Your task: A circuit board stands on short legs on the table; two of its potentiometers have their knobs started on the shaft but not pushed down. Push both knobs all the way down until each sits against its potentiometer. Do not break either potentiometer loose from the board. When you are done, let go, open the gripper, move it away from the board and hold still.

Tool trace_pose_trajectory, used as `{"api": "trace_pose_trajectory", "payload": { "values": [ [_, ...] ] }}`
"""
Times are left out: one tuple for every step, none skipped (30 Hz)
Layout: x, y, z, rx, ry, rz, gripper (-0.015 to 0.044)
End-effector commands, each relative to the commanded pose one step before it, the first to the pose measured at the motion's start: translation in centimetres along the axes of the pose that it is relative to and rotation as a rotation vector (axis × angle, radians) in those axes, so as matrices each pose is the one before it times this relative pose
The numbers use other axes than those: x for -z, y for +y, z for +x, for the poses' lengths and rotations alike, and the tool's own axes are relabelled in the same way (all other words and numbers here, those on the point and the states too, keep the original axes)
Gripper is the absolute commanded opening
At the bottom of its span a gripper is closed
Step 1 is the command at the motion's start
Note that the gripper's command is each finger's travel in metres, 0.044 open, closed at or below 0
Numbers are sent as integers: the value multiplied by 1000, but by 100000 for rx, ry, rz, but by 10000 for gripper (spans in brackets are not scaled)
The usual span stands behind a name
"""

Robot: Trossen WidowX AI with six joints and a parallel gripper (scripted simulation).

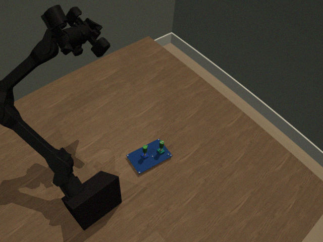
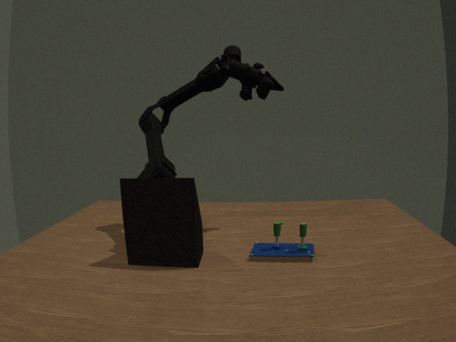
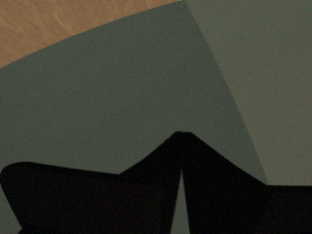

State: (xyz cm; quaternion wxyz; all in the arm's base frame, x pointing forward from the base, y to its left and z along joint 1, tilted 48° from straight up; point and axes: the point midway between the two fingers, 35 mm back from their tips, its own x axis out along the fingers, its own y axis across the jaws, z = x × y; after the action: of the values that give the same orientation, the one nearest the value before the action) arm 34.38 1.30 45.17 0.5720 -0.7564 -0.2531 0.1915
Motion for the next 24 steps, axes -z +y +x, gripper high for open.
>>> {"api": "trace_pose_trajectory", "payload": {
  "values": [
    [458, 1945, 724, -4344, -404, 13105, 0],
    [165, 472, 196, -1108, -107, 3241, 0],
    [175, 472, 199, -1126, -90, 3271, 0],
    [184, 467, 201, -1133, -72, 3268, 0],
    [193, 461, 202, -1139, -53, 3265, 0],
    [201, 455, 204, -1145, -35, 3262, 0],
    [209, 449, 205, -1150, -16, 3258, 0],
    [218, 443, 206, -1155, 3, 3255, 0],
    [226, 437, 208, -1160, 22, 3252, 0],
    [233, 430, 209, -1165, 42, 3248, 0],
    [242, 417, 203, -1161, 80, 3235, 0],
    [249, 410, 204, -1164, 100, 3233, 0],
    [256, 404, 206, -1167, 120, 3230, 0],
    [263, 397, 207, -1170, 140, 3226, 0],
    [270, 390, 208, -1172, 160, 3223, 0],
    [276, 382, 209, -1174, 180, 3220, 0],
    [283, 375, 211, -1176, 200, 3216, 0],
    [289, 367, 212, -1177, 221, 3213, 0],
    [295, 360, 213, -1177, 241, 3209, 0],
    [301, 352, 214, -1178, 262, 3207, 0],
    [306, 344, 215, -1178, 283, 3203, 0],
    [312, 336, 216, -1178, 304, 3200, 0],
    [317, 328, 217, -1177, 325, 3197, 0],
    [322, 320, 218, -1176, 346, 3194, 0]
  ]
}}
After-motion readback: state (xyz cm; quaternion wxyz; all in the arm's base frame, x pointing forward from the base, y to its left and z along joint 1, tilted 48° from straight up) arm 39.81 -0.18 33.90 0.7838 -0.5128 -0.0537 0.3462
